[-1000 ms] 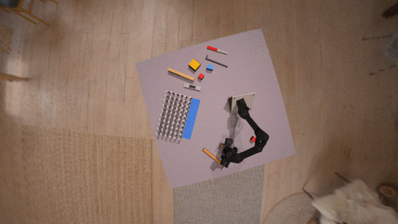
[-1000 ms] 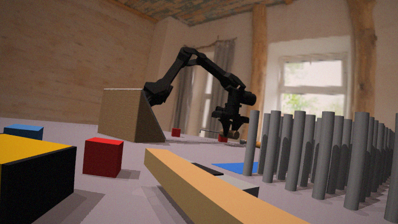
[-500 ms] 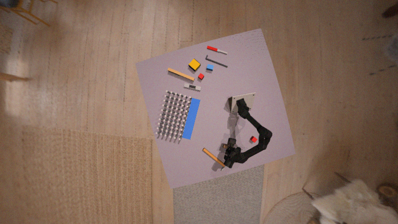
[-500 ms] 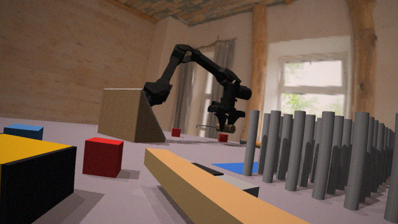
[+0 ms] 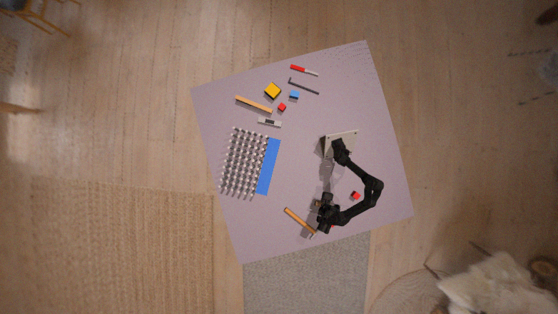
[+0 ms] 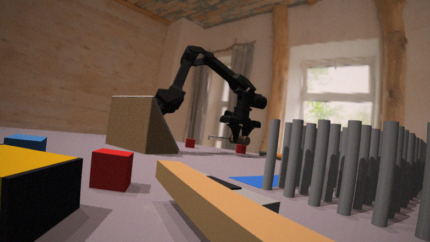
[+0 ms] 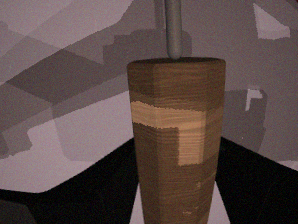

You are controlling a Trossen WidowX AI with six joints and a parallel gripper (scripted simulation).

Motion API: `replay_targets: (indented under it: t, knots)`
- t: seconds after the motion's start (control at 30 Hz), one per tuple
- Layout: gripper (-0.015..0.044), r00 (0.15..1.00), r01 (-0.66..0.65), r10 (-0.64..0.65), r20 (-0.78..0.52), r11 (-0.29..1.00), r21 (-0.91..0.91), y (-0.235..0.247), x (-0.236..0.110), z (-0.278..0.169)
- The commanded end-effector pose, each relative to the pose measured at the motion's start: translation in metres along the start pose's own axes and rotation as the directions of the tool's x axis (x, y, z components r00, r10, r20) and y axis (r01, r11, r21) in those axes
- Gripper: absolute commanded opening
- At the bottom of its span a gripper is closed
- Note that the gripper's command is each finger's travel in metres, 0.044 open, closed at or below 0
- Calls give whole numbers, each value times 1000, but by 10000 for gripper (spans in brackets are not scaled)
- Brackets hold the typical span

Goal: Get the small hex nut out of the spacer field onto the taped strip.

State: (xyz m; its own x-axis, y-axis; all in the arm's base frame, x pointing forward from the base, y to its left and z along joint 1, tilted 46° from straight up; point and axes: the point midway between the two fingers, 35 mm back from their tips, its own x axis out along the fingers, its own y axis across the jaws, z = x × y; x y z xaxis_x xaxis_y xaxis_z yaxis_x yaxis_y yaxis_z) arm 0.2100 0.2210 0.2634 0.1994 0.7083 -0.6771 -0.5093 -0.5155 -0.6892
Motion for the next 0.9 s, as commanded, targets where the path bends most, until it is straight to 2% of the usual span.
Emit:
replay_targets:
  t: [0.0, 0.87]
  knots:
    - [0, 1000, -4, 4, 0, 1000, 6, 1, 8, -1]
    - [0, 1000, -1, 1, 2, 1000, 3, -2, 49, -3]
